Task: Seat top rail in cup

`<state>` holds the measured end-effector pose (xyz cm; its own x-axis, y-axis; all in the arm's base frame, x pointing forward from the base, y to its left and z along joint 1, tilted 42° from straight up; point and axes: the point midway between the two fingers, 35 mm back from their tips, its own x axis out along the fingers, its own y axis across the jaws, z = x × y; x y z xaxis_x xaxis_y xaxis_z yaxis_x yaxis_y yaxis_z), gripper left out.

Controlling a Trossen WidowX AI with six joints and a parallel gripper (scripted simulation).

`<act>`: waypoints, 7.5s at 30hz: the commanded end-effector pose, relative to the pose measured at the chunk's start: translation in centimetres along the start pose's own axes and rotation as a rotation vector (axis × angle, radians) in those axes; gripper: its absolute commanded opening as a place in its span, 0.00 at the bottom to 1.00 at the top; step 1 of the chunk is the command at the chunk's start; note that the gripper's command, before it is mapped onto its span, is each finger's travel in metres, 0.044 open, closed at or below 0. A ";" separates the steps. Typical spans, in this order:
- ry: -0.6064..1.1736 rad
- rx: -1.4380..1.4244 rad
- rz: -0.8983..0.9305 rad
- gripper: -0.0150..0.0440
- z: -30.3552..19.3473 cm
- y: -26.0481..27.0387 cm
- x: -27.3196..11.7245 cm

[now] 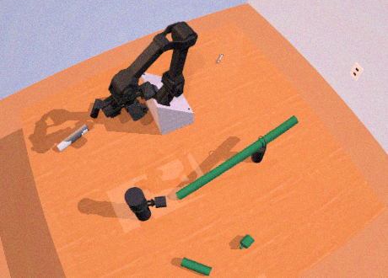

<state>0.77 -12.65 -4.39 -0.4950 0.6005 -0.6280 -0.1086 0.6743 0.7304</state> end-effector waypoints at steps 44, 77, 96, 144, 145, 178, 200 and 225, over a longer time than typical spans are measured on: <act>-0.868 -0.595 -0.528 1.00 29.7 4.0 -18.0; -0.657 -1.070 -0.822 1.00 32.9 -3.6 -12.2; -0.657 -1.070 -0.822 1.00 34.5 -4.1 -10.7; -0.661 -1.071 -0.821 0.47 38.8 -5.3 -7.7; -0.661 -1.071 -0.821 0.45 38.8 -5.3 -7.7; -0.678 -1.236 -0.837 0.25 37.5 -4.9 -7.0; -0.688 -1.344 -0.846 0.25 36.6 -4.8 -6.6; -0.697 -1.463 -0.854 0.25 35.7 -4.8 -6.1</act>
<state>35.28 -4.01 -13.50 0.4582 0.6378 -0.6191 -0.8790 0.2215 -0.4223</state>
